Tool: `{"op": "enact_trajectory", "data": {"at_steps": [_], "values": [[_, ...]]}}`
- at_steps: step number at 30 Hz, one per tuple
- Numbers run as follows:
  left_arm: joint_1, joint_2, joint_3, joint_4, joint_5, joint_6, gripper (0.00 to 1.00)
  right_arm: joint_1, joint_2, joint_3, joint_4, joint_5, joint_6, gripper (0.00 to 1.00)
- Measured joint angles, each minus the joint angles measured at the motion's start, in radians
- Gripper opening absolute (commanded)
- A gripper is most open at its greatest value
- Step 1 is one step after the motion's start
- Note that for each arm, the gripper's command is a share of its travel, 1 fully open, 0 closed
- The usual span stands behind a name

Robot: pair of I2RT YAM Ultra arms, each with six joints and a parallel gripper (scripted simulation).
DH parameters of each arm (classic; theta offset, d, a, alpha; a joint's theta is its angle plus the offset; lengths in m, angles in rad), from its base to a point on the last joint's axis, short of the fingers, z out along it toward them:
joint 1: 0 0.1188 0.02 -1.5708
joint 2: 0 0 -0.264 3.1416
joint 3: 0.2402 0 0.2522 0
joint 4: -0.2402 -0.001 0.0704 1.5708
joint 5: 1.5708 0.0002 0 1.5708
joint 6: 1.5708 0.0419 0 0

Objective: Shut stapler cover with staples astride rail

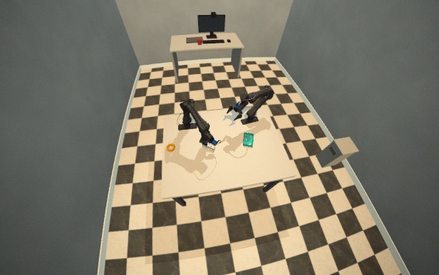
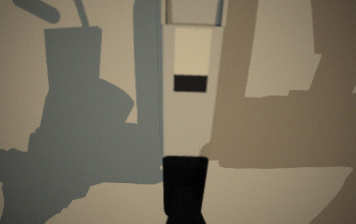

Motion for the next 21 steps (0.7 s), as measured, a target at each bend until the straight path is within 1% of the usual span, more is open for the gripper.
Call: {"op": "enact_trajectory", "data": {"at_steps": [13,16,21], "values": [[0.0,0.0,0.0,0.0,0.0,0.0,1.0,0.0,0.001,0.002,-0.01,0.0,0.0,0.0],[0.0,0.0,0.0,0.0,0.0,0.0,1.0,0.0,0.0,0.033,-0.056,0.0,0.0,0.0],[0.0,0.0,0.0,0.0,0.0,0.0,1.0,0.0,0.0,0.066,-0.082,0.0,0.0,0.0]]}}
